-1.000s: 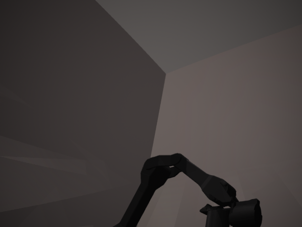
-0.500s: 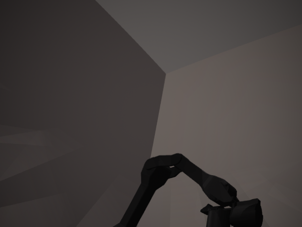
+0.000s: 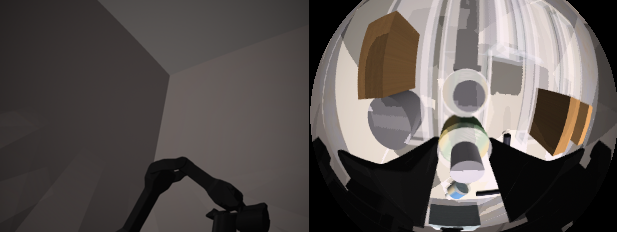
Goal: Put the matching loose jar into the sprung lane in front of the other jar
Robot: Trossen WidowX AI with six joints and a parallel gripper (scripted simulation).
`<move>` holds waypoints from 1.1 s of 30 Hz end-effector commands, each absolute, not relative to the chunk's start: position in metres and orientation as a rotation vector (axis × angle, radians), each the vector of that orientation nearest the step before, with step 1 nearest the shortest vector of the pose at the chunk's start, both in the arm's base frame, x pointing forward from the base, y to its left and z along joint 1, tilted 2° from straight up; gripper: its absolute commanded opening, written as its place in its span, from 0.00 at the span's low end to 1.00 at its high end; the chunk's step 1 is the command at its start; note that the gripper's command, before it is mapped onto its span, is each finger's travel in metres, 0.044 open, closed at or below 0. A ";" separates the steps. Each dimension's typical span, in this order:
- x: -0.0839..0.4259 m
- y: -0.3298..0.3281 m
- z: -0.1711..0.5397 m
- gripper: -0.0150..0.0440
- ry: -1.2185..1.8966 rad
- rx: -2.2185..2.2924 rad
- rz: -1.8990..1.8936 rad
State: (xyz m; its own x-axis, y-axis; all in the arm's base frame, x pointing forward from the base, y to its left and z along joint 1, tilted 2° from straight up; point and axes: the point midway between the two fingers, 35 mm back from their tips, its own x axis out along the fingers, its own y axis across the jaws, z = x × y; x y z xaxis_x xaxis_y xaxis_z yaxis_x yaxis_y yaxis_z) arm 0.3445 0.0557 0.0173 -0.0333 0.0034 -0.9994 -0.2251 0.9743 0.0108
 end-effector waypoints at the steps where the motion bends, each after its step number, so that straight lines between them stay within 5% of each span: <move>1: 0.354 0.057 0.021 0.25 1.566 -0.170 0.182; 33: 0.354 0.057 0.013 0.25 1.566 -0.170 0.182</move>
State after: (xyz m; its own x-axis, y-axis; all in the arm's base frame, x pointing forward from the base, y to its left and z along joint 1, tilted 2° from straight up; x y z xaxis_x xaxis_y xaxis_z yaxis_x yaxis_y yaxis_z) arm 0.3483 0.0564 0.0139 -0.0283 0.0041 -0.9996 -0.2249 0.9743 0.0104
